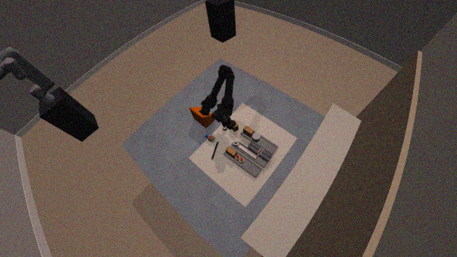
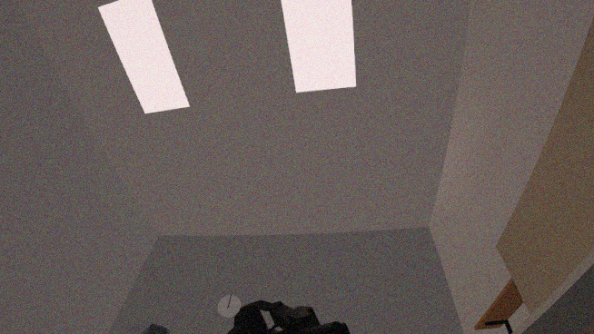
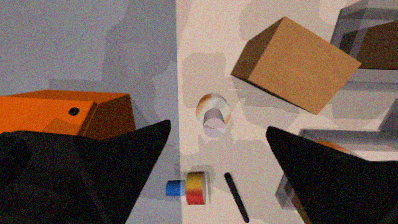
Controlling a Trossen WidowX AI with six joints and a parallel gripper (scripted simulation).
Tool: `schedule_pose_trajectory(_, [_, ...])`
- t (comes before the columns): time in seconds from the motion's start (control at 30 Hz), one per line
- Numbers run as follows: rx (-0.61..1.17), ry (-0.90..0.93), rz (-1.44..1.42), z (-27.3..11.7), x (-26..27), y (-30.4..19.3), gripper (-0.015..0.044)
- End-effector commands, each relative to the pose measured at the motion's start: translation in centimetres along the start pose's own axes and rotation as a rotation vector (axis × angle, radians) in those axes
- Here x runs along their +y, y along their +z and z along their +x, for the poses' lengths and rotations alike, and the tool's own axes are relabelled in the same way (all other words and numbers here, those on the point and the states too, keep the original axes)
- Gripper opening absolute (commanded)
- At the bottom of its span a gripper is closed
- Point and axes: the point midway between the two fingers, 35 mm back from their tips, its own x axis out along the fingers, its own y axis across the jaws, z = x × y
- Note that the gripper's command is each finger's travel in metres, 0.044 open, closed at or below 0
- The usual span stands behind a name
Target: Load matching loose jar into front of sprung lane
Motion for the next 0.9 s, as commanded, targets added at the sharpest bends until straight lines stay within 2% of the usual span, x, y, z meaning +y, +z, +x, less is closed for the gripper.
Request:
schedule_pose_trajectory(0.0, [-0.008, 0.005, 0.011, 0.7, 0.3, 0.1, 0.044])
schedule_pose_trajectory(0.7, [-0.01, 0.005, 0.011, 3.6, 0.4, 0.1, 0.044])
schedule_pose_trajectory(0.87, [-0.01, 0.005, 0.011, 3.6, 0.4, 0.1, 0.0309])
